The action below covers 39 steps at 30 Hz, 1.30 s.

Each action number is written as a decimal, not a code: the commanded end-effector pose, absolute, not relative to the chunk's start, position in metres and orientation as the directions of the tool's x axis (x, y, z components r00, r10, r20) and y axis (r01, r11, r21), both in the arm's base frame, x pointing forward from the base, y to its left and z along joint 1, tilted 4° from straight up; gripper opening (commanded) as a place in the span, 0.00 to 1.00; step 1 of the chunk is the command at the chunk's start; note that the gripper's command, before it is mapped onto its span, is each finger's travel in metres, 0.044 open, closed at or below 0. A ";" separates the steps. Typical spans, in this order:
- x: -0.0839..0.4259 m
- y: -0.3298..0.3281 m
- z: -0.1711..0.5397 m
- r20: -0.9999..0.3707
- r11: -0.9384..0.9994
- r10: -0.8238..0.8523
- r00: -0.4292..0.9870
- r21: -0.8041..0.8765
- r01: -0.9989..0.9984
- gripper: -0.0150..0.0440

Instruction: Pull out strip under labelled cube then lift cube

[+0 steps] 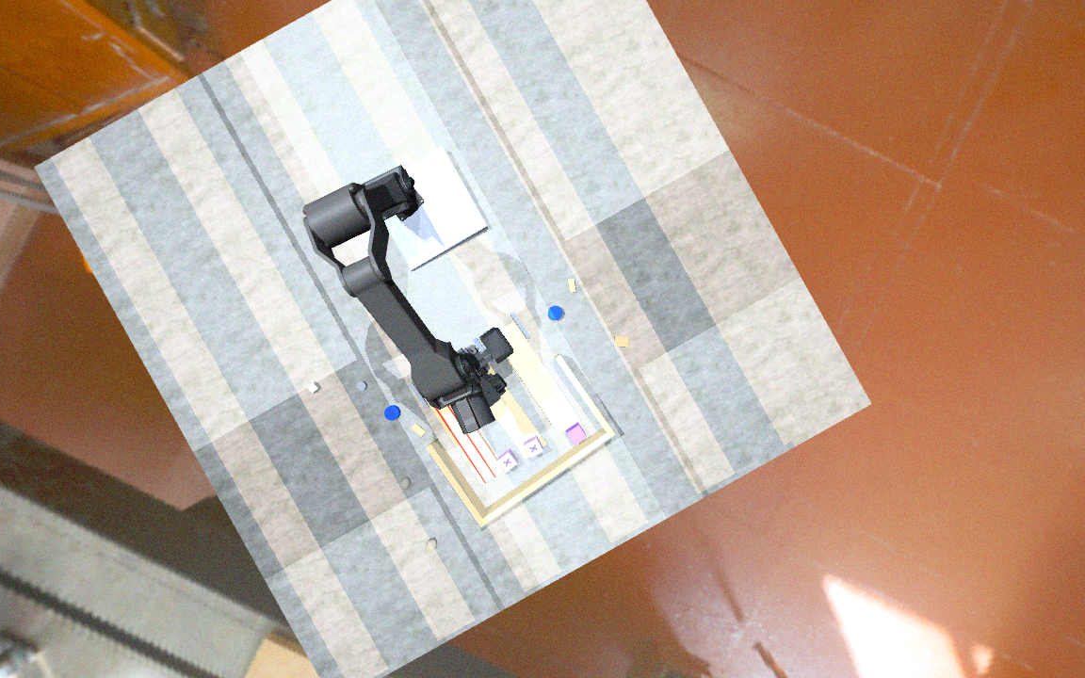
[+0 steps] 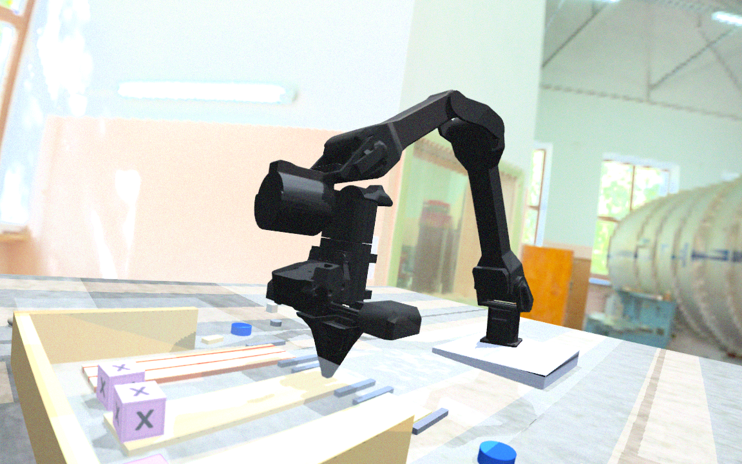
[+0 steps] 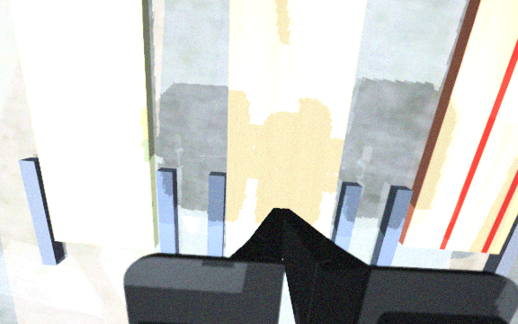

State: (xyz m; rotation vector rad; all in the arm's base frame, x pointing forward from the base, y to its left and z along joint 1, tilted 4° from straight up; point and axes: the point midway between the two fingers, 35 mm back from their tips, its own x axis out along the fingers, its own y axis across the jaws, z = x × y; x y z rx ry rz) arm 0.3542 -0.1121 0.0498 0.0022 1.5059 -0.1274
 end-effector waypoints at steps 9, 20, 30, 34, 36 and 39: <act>0.354 -0.112 0.048 -0.995 0.994 -0.079 0.059 -0.074 0.081 0.25; 0.354 -0.112 0.047 -0.995 0.994 -0.079 0.059 -0.074 0.081 0.25; 0.354 -0.112 0.046 -0.995 0.994 -0.079 0.059 -0.074 0.081 0.25; 0.354 -0.112 0.045 -0.995 0.994 -0.079 0.059 -0.074 0.081 0.25; 0.354 -0.112 0.045 -0.995 0.994 -0.079 0.059 -0.074 0.081 0.25; 0.354 -0.112 0.045 -0.995 0.994 -0.079 0.059 -0.074 0.081 0.25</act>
